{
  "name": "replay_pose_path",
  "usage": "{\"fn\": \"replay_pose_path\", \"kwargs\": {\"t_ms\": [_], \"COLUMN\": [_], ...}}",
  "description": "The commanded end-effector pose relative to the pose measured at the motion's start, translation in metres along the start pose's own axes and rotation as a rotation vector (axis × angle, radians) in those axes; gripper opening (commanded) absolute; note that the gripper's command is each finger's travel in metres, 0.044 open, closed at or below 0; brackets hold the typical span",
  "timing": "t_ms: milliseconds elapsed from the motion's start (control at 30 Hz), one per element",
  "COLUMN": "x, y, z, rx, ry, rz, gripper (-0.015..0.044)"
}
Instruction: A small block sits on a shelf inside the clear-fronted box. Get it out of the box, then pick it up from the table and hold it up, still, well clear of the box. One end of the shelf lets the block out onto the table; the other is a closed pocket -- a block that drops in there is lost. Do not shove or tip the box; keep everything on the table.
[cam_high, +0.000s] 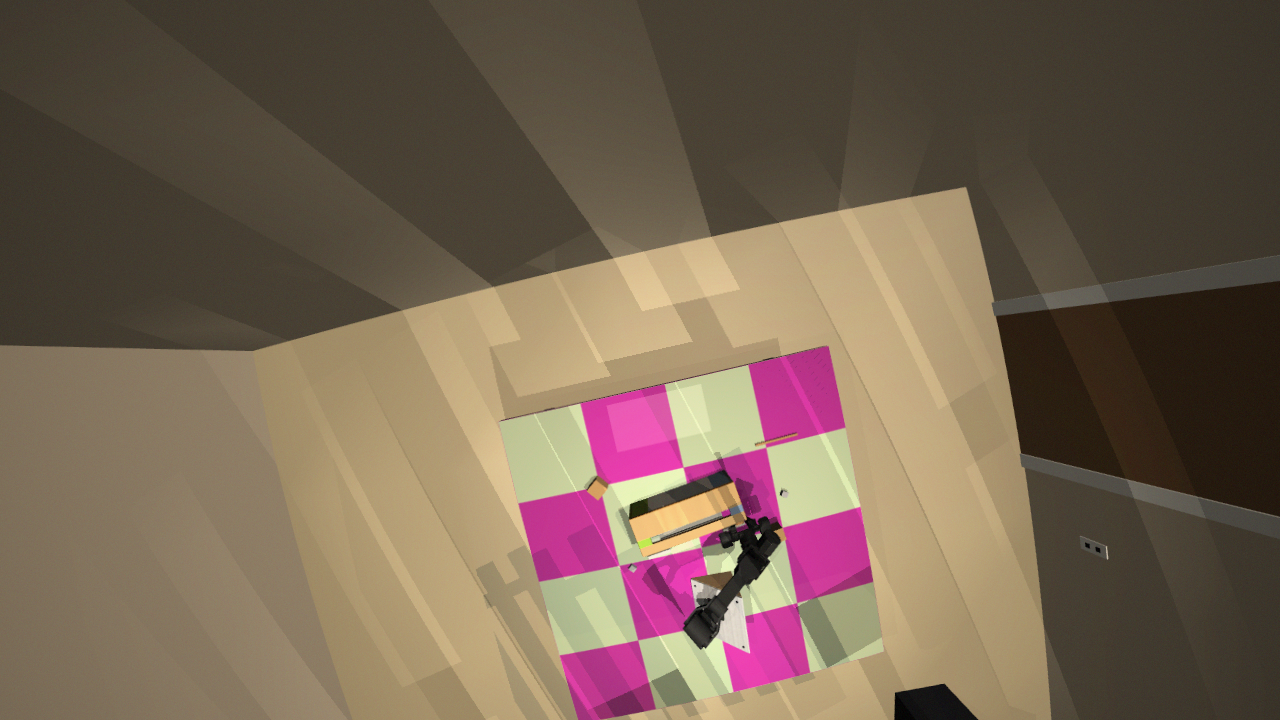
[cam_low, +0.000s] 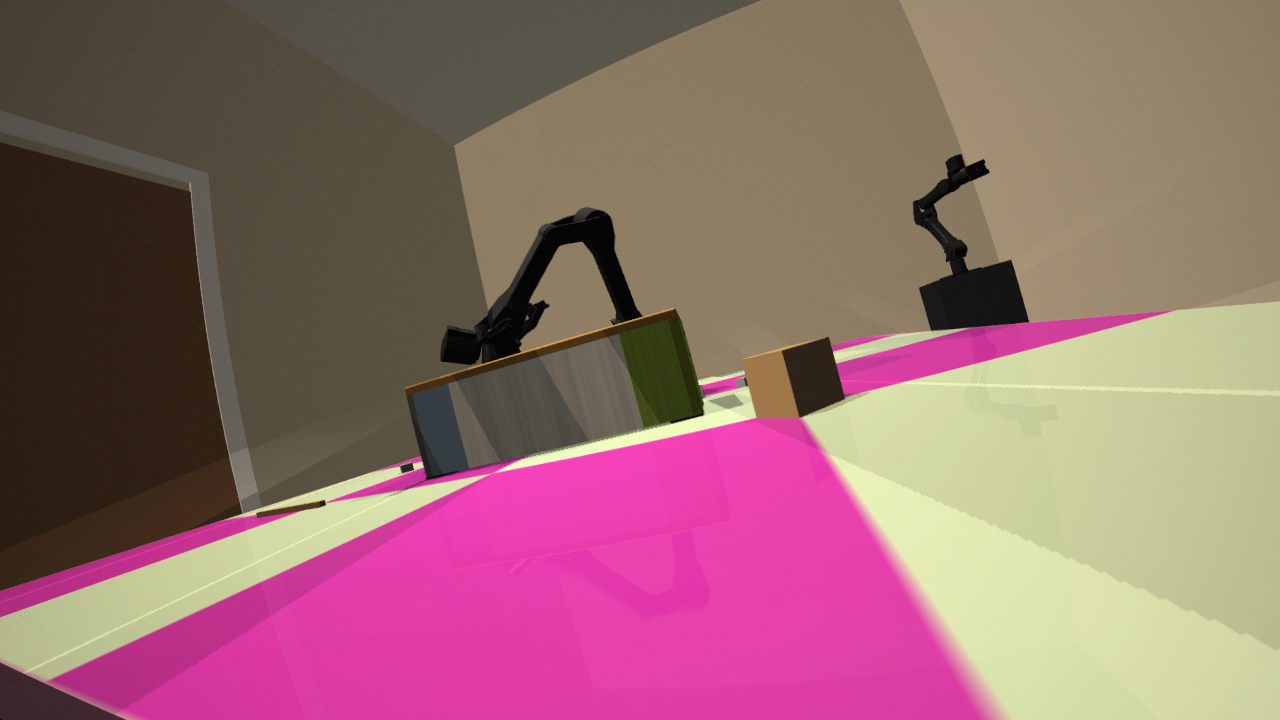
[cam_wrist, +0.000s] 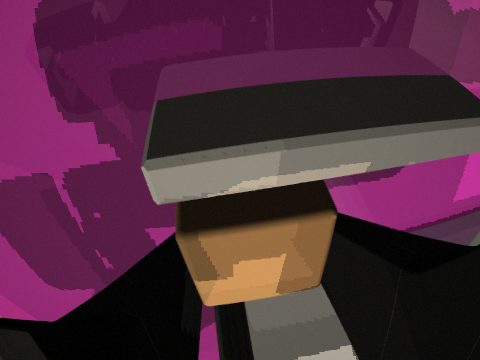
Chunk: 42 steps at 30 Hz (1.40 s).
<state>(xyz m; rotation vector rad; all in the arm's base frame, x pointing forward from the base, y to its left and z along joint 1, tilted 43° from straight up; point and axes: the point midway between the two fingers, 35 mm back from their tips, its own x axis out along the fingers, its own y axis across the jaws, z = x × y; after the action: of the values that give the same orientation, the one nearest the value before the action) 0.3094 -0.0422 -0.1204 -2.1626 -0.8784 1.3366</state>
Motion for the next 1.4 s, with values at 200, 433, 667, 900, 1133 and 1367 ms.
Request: {"fn": "replay_pose_path", "kwargs": {"t_ms": [200,433,667,900,1133,1367], "x": [-0.032,-0.057,-0.083,-0.116,-0.146,-0.172], "y": [0.002,0.001,-0.004,-0.012,-0.021,-0.032], "z": [-0.016,-0.025,-0.026,-0.023,-0.017,-0.008], "rx": [0.001,0.0,0.117,0.271,0.427,0.583], "ry": [-0.001,-0.001,0.004,0.019,0.043,0.075], "rz": [0.002,0.002,0.063,0.14,0.217,0.29], "gripper": [0.0,0.0,0.0,0.0,0.0,0.0]}}
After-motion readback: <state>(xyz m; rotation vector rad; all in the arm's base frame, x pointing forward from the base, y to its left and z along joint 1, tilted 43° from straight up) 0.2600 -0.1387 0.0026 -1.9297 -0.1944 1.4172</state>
